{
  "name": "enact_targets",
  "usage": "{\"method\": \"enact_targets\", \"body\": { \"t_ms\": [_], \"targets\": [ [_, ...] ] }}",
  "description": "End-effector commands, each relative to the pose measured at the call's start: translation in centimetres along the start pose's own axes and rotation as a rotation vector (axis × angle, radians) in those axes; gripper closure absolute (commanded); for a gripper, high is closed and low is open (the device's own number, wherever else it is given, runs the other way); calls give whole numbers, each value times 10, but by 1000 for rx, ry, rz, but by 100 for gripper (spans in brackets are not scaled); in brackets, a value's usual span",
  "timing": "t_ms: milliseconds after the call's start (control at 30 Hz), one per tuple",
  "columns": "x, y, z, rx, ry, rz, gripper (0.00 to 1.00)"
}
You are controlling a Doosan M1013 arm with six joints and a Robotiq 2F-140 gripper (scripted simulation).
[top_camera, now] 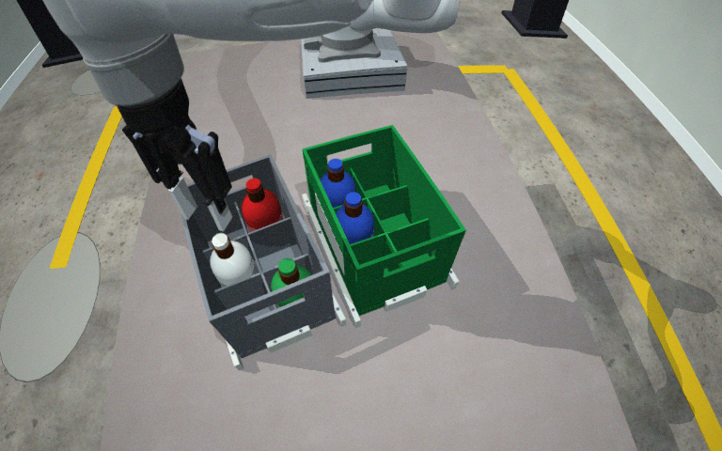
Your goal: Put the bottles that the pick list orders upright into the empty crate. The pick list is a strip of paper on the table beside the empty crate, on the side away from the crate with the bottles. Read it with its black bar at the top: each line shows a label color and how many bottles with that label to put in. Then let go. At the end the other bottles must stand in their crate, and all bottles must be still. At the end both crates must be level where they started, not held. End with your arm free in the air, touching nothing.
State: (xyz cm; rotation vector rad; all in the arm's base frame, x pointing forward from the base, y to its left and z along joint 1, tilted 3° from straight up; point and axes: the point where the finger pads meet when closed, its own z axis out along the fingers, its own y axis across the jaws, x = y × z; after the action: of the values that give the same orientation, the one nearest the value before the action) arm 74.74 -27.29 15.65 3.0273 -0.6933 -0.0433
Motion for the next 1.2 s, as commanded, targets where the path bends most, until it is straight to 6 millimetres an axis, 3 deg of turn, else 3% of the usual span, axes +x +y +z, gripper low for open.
{"method": "enact_targets", "body": {
  "t_ms": [0,1167],
  "targets": [
    [0,0,5,0,0,0,62],
    [0,0,46,0,0,0,62]
  ]
}}
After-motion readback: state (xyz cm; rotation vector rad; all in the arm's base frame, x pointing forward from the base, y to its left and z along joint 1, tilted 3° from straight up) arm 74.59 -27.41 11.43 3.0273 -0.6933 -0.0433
